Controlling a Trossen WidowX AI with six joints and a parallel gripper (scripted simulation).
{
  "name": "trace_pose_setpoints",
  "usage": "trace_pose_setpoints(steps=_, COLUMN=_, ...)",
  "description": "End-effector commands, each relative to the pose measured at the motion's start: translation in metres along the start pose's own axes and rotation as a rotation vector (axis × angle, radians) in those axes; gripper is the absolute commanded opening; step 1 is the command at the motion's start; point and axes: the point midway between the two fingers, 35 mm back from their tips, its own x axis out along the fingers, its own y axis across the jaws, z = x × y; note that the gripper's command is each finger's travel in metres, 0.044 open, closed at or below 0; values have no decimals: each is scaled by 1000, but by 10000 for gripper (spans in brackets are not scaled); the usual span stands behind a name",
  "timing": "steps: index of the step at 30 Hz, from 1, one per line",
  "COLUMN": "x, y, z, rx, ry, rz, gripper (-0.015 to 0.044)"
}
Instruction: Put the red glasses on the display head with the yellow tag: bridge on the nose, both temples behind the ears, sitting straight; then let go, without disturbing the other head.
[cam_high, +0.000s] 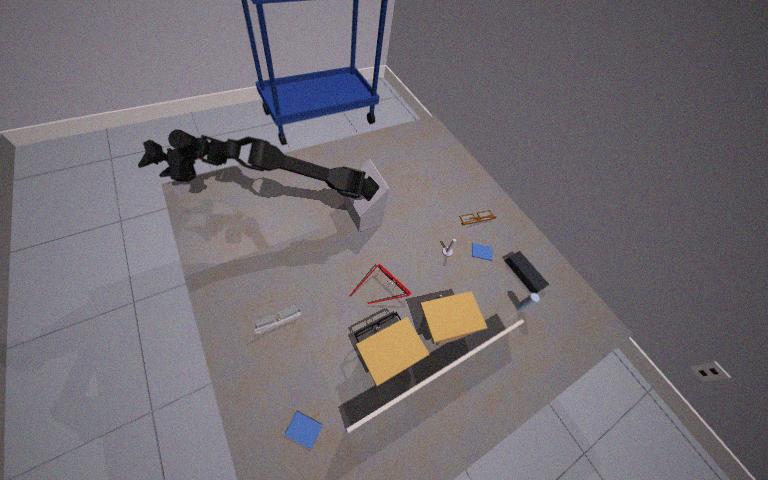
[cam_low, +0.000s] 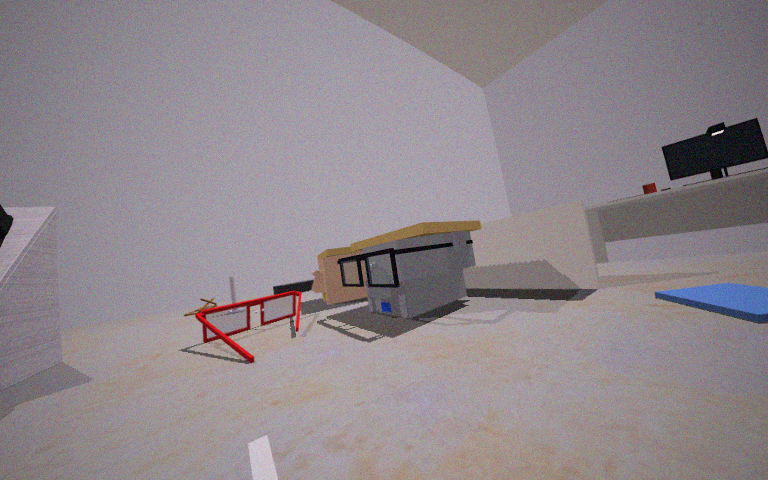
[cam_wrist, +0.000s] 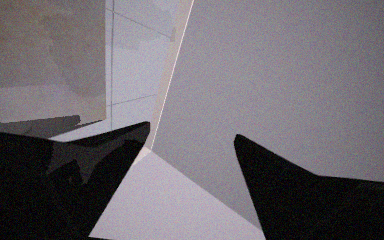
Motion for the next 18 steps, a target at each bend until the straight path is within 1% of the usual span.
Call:
trace_pose_setpoints(steps=1, x=0, y=0, z=0, rx=0, ry=0, rz=0, gripper=426)
trace_pose_setpoints(steps=2, x=0, y=0, z=0, rx=0, ry=0, rz=0, gripper=440)
trace_pose_setpoints(steps=8, x=0, y=0, z=0, rx=0, ry=0, rz=0, gripper=440)
trace_pose_setpoints(steps=14, x=11, y=6, z=10, rx=100, ry=14, rz=11, gripper=282)
trace_pose_setpoints(steps=17, x=27, y=6, z=49, rx=157, ry=-38, rz=10, gripper=204)
trace_pose_setpoints(steps=18, x=32, y=5, z=62, rx=175, ry=-57, rz=10, gripper=200)
